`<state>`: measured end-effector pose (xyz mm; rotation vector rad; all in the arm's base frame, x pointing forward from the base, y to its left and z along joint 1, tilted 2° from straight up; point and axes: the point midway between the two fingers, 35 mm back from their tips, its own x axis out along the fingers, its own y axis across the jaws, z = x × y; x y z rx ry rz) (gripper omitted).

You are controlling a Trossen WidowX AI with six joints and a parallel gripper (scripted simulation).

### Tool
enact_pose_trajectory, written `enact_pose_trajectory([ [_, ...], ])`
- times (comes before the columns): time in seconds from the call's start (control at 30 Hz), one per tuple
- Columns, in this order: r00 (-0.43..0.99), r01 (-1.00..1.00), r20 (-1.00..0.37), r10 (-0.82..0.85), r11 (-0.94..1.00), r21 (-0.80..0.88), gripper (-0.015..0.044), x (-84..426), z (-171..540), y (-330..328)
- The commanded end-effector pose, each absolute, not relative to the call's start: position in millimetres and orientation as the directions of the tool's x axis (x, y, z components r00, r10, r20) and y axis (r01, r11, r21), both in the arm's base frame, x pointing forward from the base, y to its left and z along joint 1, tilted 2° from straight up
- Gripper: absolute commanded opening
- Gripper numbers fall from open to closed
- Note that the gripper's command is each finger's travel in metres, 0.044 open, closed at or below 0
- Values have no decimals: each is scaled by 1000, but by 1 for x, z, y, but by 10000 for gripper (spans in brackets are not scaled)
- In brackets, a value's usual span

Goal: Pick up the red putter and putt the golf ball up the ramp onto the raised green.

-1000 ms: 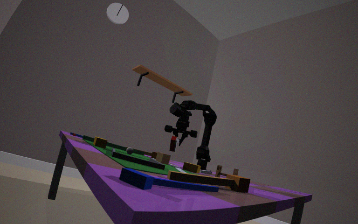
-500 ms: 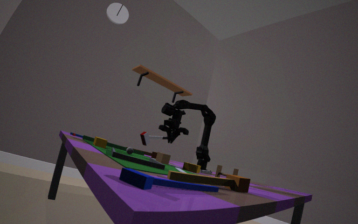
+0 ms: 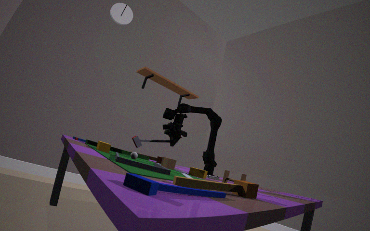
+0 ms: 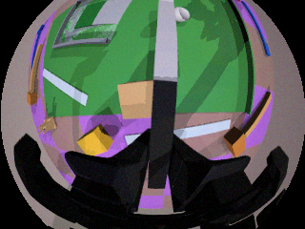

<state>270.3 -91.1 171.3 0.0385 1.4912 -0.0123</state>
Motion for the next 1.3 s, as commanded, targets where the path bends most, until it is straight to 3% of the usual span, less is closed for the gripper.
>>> enact_pose_trajectory([
  [0.0, 74, 142, -997, 2, 990, 12, 0, 264, 174, -109],
  [0.2, 57, 270, -998, -7, 963, 9, 0, 252, 176, -129],
  [1.27, 57, 270, -998, -7, 963, 9, 0, 256, 116, -130],
])
